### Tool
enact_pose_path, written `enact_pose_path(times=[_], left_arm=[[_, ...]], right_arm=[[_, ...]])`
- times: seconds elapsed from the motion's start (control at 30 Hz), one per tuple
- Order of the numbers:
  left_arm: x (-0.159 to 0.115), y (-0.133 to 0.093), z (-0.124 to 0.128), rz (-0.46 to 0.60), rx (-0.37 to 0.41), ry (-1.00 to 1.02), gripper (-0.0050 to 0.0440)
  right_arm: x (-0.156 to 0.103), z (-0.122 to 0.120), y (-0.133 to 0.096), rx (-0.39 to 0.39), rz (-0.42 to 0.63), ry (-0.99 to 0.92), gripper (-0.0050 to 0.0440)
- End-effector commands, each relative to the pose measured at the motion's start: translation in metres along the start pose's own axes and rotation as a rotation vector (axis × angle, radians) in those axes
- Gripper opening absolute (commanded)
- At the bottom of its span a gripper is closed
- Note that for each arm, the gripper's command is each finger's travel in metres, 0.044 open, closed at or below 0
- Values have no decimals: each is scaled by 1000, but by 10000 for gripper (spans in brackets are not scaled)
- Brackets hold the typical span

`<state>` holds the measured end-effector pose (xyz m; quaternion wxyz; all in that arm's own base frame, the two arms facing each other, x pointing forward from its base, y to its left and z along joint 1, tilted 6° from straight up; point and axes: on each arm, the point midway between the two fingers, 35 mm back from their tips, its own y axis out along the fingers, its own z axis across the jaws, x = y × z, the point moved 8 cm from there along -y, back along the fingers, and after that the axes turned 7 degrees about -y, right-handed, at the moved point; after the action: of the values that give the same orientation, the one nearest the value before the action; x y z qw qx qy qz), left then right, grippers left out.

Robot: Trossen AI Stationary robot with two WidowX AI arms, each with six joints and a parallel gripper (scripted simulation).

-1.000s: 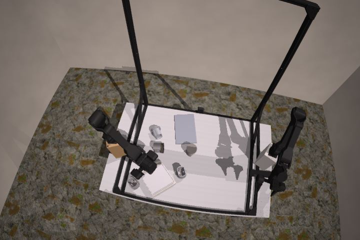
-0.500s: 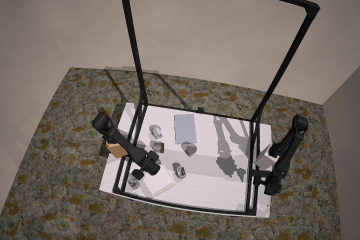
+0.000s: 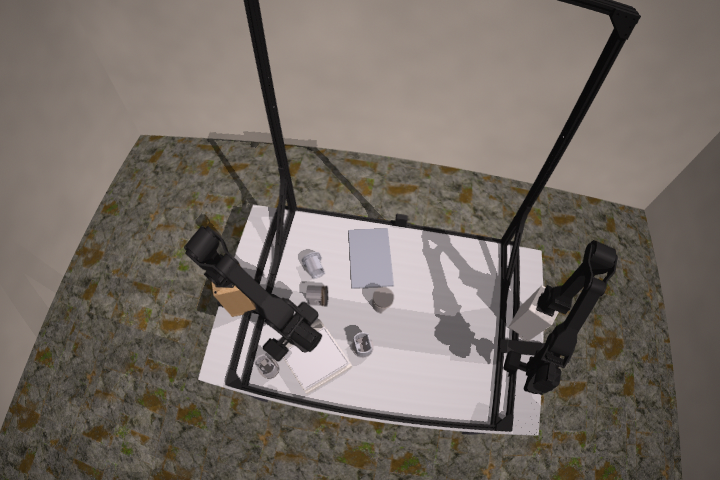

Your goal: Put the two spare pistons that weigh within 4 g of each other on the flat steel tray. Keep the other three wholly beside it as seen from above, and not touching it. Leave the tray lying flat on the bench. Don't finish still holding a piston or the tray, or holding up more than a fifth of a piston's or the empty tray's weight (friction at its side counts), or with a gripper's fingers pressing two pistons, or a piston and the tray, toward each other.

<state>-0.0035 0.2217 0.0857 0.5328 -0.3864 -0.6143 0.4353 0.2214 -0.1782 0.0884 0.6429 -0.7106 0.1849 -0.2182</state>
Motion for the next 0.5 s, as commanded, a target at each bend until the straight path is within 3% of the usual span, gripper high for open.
enact_pose_path(times=[0.0,0.47], left_arm=[[6,0,-1,37,0,-1,440],[15,1,-2,157,11,-2,440]], right_arm=[[-5,-13,1,-3,2,75,378],[-24,-70,1,-4,1,395,378]])
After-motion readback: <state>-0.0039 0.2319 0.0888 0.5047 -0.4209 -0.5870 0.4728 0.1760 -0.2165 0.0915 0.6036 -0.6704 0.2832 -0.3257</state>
